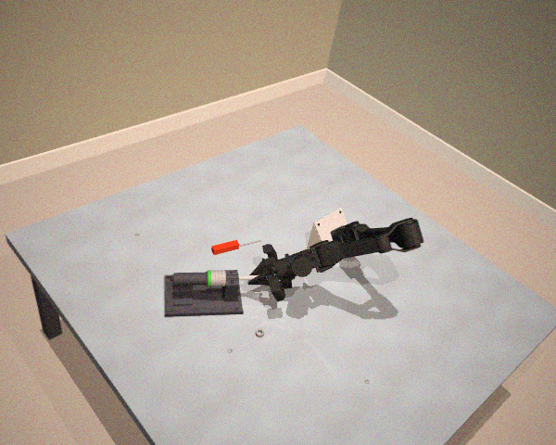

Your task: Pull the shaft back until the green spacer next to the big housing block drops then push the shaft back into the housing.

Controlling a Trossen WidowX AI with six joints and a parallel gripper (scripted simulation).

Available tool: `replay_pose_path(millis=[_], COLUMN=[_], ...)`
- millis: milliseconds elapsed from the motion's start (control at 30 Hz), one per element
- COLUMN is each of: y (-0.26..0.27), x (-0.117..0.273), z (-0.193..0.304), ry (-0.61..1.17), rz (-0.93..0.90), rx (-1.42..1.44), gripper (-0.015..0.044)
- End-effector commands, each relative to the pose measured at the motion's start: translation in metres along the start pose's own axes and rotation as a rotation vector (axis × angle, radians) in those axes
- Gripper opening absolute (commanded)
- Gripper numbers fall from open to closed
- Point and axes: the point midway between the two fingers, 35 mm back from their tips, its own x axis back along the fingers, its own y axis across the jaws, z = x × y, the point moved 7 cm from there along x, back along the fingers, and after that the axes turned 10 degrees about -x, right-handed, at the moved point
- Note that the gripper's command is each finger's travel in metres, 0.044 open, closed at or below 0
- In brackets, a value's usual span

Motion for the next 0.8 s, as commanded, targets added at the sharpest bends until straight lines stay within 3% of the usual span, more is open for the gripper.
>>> replay_pose_path(millis=[0, 767], y=[-0.0005, -0.0003], x=[0.0009, 0.0028], z=[-0.0007, -0.0018], ry=[-0.002, -0.003], rz=[0.002, 0.002], rx=[-0.003, -0.003], gripper=[0.0000, 0.0000])
